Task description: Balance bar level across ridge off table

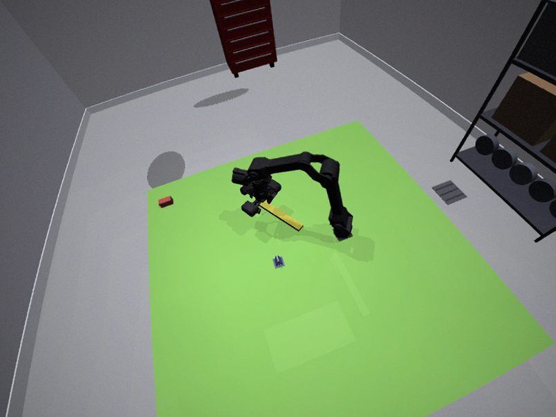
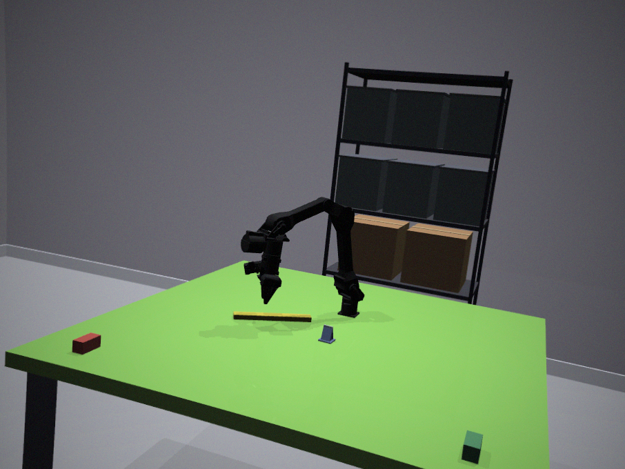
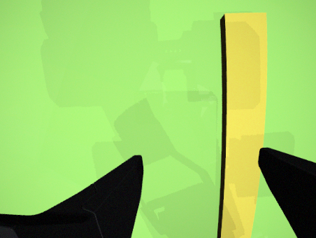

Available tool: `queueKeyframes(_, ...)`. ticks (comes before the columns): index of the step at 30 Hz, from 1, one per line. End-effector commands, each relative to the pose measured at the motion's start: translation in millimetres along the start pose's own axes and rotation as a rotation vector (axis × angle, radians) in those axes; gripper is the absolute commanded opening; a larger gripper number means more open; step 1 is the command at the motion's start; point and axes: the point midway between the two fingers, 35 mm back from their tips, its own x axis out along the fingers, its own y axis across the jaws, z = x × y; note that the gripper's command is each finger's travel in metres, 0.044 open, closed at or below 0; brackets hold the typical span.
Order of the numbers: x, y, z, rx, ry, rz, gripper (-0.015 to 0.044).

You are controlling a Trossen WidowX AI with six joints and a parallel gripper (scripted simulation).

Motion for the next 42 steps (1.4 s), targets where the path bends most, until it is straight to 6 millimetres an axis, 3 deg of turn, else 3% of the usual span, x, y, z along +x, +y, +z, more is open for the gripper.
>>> queueKeyframes(1, -2.4, -19.2, -0.6, -0.003, 0.029, -0.023, 0.0315)
queueKeyframes(7, -4.1, -44.1, -4.6, 0.000, 0.077, -0.044, 0.0315)
queueKeyframes(17, 39.7, -46.1, -8.0, 0.000, 0.077, -0.044, 0.0315)
queueKeyframes(42, 66.5, -47.4, -10.3, 0.000, 0.077, -0.045, 0.0315)
